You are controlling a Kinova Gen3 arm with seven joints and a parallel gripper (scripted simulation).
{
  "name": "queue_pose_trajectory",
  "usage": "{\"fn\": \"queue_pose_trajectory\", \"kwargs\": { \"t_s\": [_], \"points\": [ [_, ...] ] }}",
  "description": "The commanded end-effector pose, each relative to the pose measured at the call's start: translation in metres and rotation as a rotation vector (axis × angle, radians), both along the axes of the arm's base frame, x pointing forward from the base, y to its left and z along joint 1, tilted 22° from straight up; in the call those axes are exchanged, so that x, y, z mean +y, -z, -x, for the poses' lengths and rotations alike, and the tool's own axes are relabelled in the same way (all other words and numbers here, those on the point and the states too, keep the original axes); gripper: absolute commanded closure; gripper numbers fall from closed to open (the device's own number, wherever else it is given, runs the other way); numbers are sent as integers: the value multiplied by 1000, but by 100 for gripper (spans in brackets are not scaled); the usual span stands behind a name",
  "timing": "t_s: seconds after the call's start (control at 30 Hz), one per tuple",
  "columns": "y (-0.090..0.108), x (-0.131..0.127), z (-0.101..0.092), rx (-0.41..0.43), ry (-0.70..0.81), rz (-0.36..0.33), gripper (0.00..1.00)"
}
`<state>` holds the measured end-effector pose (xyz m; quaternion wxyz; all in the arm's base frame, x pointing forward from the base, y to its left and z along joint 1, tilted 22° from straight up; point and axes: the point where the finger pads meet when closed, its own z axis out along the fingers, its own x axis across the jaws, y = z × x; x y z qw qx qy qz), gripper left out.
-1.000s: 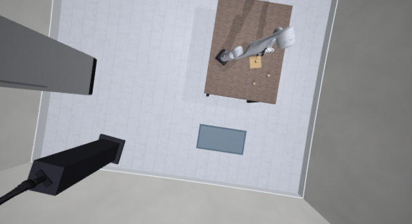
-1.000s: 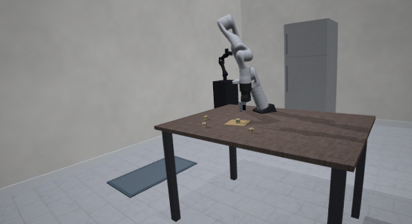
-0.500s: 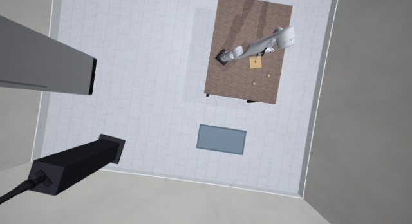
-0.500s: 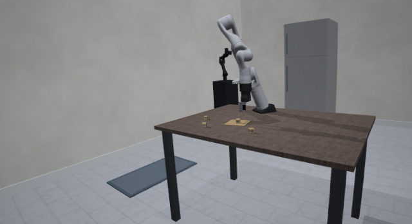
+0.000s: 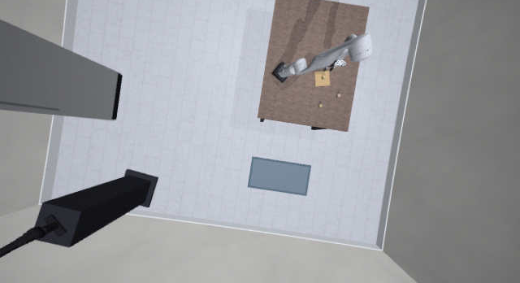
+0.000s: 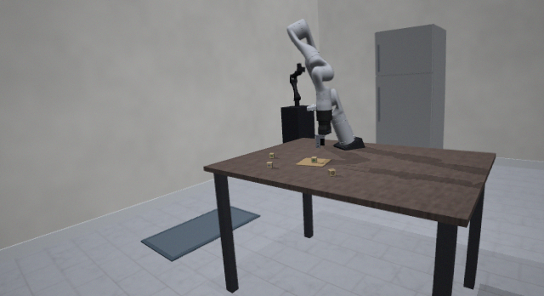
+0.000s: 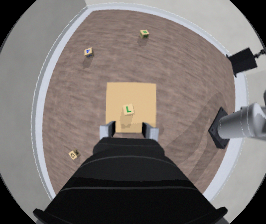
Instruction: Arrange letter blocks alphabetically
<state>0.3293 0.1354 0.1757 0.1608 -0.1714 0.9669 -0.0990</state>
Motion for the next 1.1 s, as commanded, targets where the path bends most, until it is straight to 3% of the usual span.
{"fn": "queue_pose_trajectory", "kwargs": {
  "t_s": [0.0,0.6,0.8,1.07],
  "points": [
    [-2,0,-3,-9,2,-5,0],
    [-3,-3,-9,6,1,1,0],
    [-9,-7,-25,11,4,0,0],
    [-30,-30,-80,20,9,-4,0]
  ]
}}
